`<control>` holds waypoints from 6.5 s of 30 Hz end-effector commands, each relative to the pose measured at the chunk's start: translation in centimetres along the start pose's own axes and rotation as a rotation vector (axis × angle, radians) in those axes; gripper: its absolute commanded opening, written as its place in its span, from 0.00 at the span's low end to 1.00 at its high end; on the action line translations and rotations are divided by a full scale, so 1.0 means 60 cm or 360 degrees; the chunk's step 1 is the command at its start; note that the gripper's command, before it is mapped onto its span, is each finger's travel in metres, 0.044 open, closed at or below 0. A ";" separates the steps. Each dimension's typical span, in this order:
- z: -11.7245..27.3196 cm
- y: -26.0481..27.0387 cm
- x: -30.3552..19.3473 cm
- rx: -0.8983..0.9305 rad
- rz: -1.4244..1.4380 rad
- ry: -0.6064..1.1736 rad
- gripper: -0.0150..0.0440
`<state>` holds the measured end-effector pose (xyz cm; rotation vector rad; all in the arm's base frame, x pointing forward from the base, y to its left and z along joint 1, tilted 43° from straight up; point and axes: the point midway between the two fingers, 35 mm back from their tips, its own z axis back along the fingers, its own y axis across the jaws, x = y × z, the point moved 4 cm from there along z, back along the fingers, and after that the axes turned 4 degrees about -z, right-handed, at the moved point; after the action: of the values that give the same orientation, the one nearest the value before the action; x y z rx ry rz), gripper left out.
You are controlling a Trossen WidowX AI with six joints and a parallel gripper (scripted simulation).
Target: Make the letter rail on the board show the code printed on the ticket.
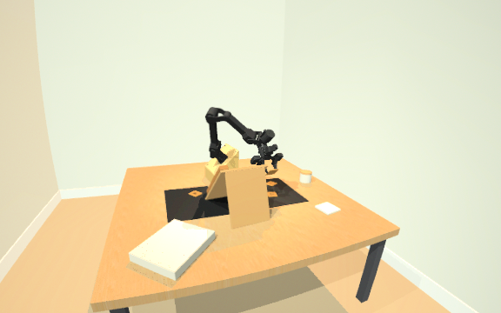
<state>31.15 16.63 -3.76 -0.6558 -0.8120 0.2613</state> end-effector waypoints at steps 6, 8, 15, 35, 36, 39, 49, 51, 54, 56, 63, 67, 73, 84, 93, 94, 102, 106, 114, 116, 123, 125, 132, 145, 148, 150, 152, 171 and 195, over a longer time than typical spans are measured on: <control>0.002 -0.010 0.003 0.0000 0.0002 -0.0004 0.25; 0.002 -0.012 0.004 0.0000 0.0002 -0.0004 0.25; 0.003 -0.017 0.005 0.0000 0.0003 -0.0004 0.25; 0.003 -0.034 0.007 -0.0001 0.0004 -0.0004 0.25; 0.003 -0.035 0.007 -0.0001 0.0004 -0.0004 0.25; 0.003 -0.037 0.007 -0.0001 0.0004 -0.0004 0.25; 0.003 -0.046 0.007 -0.0001 0.0004 -0.0004 0.25; 0.003 -0.047 0.007 -0.0001 0.0004 -0.0004 0.25; 0.003 -0.050 0.008 -0.0002 0.0004 -0.0004 0.25; 0.003 -0.051 0.008 -0.0002 0.0005 -0.0004 0.25; 0.003 -0.057 0.008 -0.0002 0.0005 -0.0004 0.25; 0.003 -0.061 0.008 -0.0002 0.0005 -0.0004 0.25; 0.003 -0.066 0.009 -0.0002 0.0005 -0.0004 0.25; 0.003 -0.075 0.010 -0.0003 0.0006 -0.0004 0.25; 0.003 -0.082 0.010 -0.0003 0.0006 -0.0004 0.25; 0.003 -0.083 0.011 -0.0003 0.0006 -0.0004 0.25; 0.003 -0.090 0.011 -0.0003 0.0007 -0.0004 0.25; 0.002 -0.093 0.011 -0.0003 0.0007 -0.0004 0.25; 0.002 -0.100 0.012 -0.0003 0.0007 -0.0004 0.25; 0.002 -0.101 0.012 -0.0004 0.0007 -0.0004 0.25; 0.002 -0.107 0.013 -0.0004 0.0008 -0.0003 0.25; 0.002 -0.109 0.013 -0.0004 0.0008 -0.0003 0.25; 0.002 -0.115 0.013 -0.0004 0.0008 -0.0003 0.25; 0.002 -0.126 0.014 -0.0004 0.0009 -0.0003 0.25; 0.002 -0.128 0.014 -0.0005 0.0009 -0.0003 0.25; 0.002 -0.130 0.014 -0.0005 0.0009 -0.0003 0.25; 0.002 -0.131 0.015 -0.0005 0.0009 -0.0003 0.25; 0.002 -0.147 0.016 -0.0005 0.0010 -0.0003 0.25; 0.002 -0.167 0.018 -0.0006 0.0011 -0.0003 0.25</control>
<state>31.42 9.51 2.94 -0.6660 -0.8068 0.2647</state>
